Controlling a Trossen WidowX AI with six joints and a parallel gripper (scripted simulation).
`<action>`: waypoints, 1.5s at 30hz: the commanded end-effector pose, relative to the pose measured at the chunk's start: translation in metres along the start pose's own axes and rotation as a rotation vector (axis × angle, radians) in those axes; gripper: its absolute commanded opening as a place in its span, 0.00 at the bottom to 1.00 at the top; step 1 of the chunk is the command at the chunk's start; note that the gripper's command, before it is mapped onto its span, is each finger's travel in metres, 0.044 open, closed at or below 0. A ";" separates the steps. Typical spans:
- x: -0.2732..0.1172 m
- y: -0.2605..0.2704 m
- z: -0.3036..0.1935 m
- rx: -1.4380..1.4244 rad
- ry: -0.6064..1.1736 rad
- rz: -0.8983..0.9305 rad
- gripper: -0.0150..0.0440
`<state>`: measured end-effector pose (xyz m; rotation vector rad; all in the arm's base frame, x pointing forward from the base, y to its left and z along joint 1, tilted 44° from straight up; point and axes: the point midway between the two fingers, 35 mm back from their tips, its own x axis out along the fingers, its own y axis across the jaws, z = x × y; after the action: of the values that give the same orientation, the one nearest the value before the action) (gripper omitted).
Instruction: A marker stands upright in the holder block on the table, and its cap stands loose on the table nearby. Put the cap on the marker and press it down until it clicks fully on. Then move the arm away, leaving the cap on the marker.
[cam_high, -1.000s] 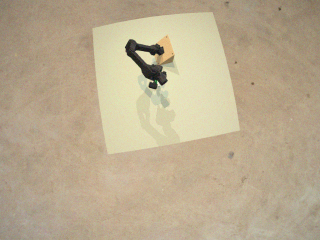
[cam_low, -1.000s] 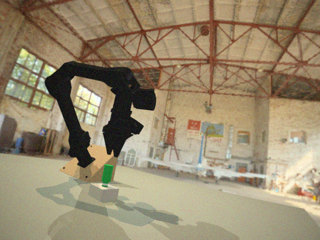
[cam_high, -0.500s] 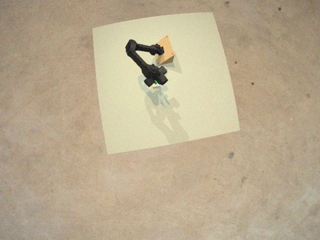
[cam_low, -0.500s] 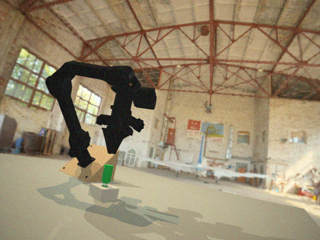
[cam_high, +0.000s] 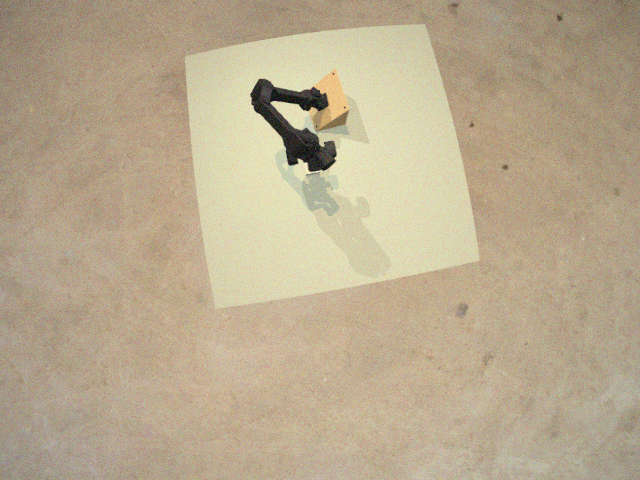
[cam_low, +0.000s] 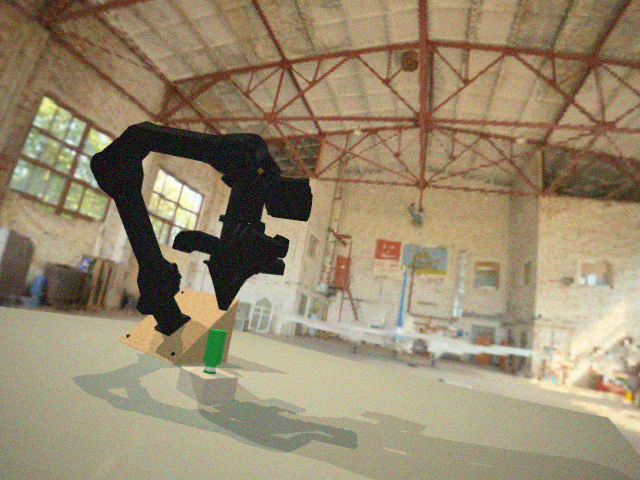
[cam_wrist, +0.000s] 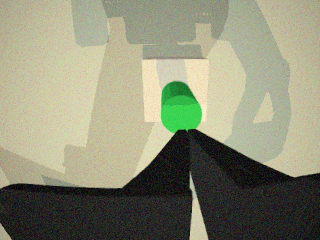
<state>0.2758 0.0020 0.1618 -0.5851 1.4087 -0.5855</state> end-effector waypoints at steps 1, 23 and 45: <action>0.001 0.000 0.000 0.023 -0.001 -0.003 0.25; 0.029 -0.001 0.000 0.024 -0.002 -0.004 0.25; -0.028 0.002 0.003 -0.020 -0.087 0.034 0.25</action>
<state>0.2786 -0.0091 0.1493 -0.5847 1.3898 -0.5768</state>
